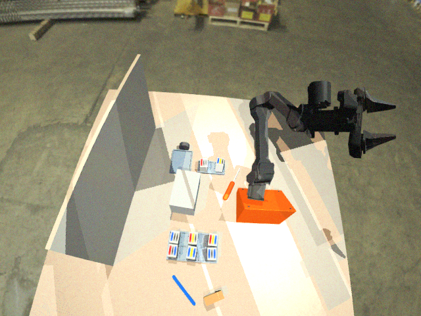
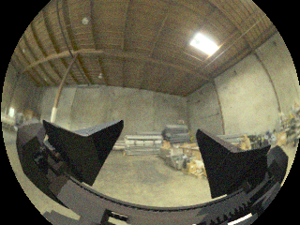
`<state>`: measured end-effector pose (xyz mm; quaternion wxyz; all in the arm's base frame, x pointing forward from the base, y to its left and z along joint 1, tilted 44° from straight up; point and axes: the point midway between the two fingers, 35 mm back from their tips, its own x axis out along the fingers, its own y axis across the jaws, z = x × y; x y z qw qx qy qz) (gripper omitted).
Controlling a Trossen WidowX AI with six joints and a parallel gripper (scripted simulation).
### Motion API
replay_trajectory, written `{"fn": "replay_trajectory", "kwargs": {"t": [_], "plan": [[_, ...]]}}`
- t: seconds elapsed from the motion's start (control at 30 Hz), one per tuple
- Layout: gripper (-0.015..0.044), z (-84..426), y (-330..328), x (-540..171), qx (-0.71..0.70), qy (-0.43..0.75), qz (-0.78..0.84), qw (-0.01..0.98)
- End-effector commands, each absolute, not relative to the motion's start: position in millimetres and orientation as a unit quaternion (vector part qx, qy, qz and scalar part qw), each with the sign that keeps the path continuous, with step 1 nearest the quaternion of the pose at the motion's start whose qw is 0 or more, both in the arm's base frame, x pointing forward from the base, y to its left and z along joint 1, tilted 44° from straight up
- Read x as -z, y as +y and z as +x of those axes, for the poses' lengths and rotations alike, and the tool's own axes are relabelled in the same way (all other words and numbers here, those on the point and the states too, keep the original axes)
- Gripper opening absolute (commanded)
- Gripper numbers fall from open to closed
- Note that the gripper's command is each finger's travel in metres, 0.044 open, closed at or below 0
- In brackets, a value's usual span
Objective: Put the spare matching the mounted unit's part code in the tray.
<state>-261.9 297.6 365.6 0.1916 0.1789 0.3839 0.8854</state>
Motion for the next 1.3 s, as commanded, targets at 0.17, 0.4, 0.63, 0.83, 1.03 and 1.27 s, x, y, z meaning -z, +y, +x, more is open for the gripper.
{"fn": "replay_trajectory", "kwargs": {"t": [0.17,0.4,0.63,0.83,1.03,1.27], "plan": [[0.0440,-191,383,-325,-0.830,0.390,0.163,0.365],[0.0440,-141,421,-300,-0.779,0.402,0.151,0.457],[0.0440,-52,458,-255,-0.663,0.438,0.123,0.595],[0.0440,41,463,-210,-0.527,0.468,0.084,0.704],[0.0440,132,438,-166,-0.372,0.495,0.026,0.785],[0.0440,225,373,-127,-0.180,0.525,-0.058,0.830]]}}
